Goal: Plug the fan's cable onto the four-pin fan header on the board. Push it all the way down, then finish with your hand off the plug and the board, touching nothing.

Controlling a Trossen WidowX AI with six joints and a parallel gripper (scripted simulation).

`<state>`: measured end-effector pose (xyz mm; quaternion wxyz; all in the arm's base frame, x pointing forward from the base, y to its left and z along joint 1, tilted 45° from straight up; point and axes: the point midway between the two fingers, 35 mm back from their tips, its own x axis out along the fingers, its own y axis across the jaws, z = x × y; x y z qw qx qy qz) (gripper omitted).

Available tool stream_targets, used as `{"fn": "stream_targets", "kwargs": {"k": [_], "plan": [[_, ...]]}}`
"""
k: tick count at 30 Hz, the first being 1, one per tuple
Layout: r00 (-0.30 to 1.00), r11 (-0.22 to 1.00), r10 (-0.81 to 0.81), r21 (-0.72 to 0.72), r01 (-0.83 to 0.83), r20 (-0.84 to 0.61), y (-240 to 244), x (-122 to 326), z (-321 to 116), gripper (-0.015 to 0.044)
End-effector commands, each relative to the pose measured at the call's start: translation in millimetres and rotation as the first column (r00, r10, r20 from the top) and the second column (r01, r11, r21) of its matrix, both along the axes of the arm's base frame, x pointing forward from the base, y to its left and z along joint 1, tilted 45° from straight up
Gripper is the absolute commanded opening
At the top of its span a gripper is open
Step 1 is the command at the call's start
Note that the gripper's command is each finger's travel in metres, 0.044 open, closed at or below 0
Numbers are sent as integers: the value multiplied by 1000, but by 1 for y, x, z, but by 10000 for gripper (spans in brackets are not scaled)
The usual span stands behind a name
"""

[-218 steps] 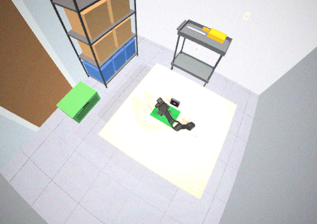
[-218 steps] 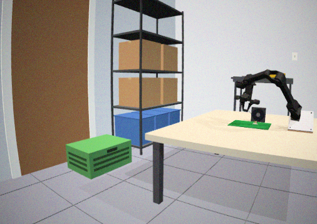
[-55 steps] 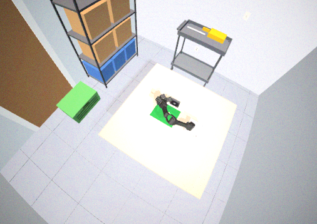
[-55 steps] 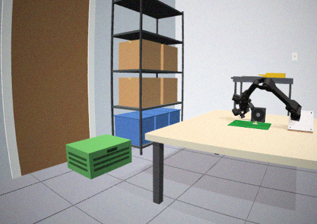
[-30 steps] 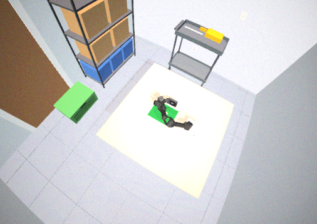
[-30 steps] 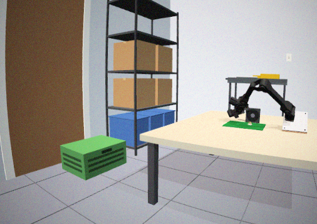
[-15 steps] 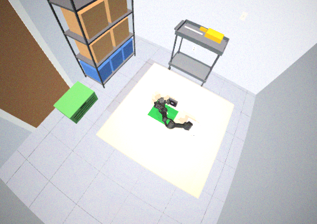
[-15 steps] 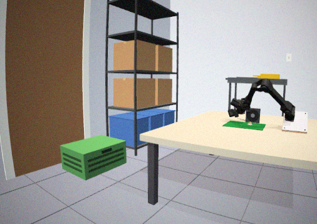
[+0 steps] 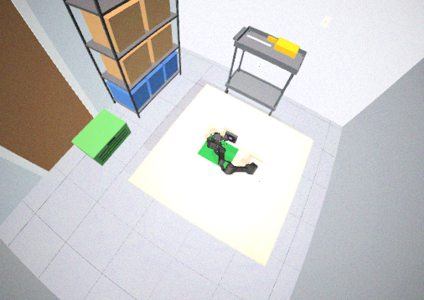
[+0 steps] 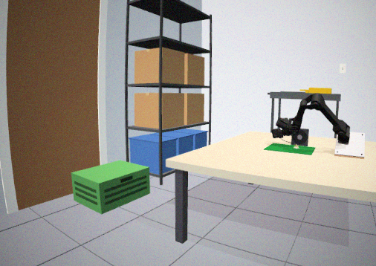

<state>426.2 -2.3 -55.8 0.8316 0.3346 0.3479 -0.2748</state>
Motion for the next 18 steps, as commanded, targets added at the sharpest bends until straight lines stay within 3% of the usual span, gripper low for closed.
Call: {"fn": "stream_targets", "kwargs": {"k": [1,18], "plan": [[999,1000,-23,-5,24,37,1,-3,5,0],[978,994,-105,-9,109,182,2,-18,24,0]]}}
